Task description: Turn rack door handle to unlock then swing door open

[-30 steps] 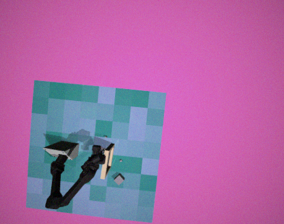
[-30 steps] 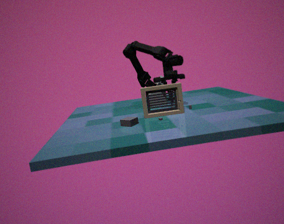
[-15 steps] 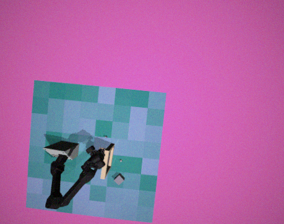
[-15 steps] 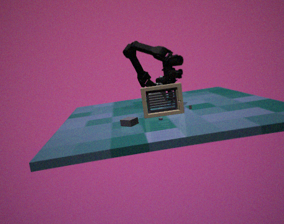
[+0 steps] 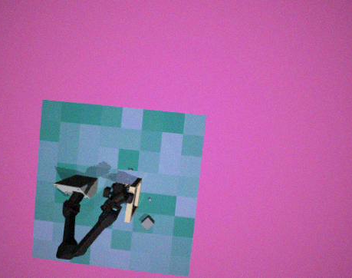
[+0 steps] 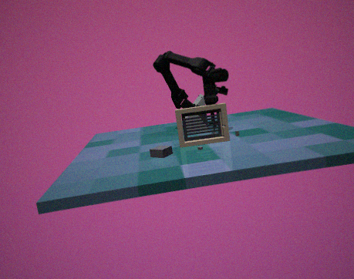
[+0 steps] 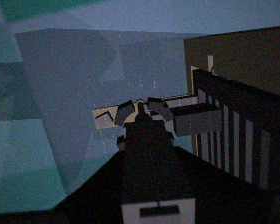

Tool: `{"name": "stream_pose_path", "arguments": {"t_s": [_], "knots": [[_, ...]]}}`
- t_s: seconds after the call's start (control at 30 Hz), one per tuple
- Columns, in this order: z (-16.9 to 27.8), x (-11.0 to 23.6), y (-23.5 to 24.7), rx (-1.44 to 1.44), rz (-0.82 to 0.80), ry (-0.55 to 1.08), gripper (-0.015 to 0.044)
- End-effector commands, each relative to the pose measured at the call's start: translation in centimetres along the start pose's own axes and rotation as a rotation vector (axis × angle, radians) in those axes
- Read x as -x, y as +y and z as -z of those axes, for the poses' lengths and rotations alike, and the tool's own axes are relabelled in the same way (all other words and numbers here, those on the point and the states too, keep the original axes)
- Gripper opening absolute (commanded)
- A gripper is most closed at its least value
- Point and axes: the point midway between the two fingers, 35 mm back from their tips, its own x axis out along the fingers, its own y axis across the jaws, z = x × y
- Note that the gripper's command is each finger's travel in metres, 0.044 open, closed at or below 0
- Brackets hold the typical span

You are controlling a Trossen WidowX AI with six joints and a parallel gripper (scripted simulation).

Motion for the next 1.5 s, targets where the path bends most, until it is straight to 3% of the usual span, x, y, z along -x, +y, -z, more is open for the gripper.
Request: {"name": "stream_pose_path", "arguments": {"t_s": [0.0,0.2,0.5,0.83,0.9,1.47], "knots": [[0.01,-0.06,-0.03,0.161,0.002,0.001,0.0023],[0.01,-0.06,-0.03,0.423,0.001,0.001,0.0023],[0.01,-0.06,-0.03,0.431,0.001,0.001,0.0023],[0.01,-0.06,-0.03,0.431,0.001,0.001,0.0286],[0.0,-0.06,-0.03,0.422,0.002,0.001,0.0295],[-0.16,-0.06,-0.12,-0.389,0.005,-0.004,0.0295]]}}
